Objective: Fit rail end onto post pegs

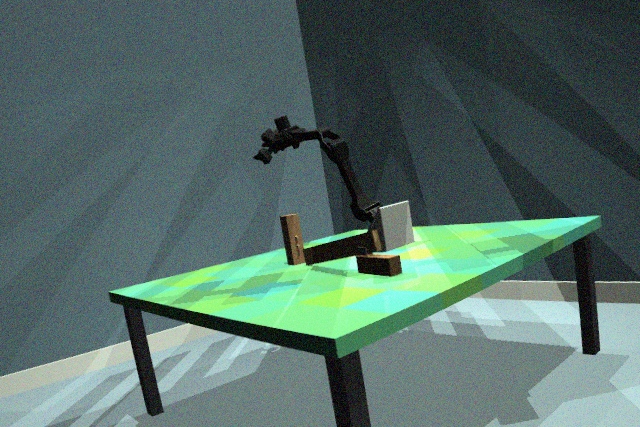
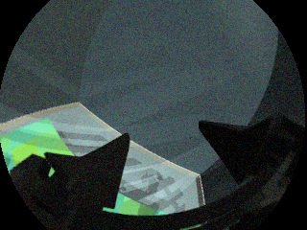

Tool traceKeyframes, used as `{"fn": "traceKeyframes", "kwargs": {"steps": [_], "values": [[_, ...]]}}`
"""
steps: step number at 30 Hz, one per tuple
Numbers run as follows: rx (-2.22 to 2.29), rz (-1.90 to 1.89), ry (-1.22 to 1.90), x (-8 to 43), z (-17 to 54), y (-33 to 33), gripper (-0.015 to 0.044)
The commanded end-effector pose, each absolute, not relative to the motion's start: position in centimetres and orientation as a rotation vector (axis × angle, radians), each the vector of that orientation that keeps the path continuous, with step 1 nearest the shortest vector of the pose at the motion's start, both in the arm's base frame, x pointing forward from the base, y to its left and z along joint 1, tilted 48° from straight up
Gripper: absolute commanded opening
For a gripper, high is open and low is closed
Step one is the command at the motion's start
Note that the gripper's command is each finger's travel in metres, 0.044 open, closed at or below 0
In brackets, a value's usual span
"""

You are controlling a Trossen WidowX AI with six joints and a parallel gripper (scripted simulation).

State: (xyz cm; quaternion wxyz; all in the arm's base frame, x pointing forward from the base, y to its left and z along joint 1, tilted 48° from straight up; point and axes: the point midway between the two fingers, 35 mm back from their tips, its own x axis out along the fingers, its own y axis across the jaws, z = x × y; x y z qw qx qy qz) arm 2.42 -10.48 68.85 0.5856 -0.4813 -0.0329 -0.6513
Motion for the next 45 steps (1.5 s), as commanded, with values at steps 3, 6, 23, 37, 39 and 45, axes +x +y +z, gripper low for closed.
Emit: {"fn": "traceKeyframes", "kwargs": {"steps": [3,6,23,37,39,45], "values": [[-0.91,-1.452,-0.058,2.1,66.0,-16.9,0.044],[-0.823,-1.415,-0.036,2.7,64.4,-19.7,0.044],[-0.38,-1.05,0.332,17.2,47.9,-31.7,0.044],[-0.35,-0.648,0.835,32.6,30.1,-25.4,0.044],[-0.41,-0.559,0.903,34.4,27.8,-23.5,0.044],[-0.619,-0.282,1.086,38.3,21.1,-16.7,0.044]]}}
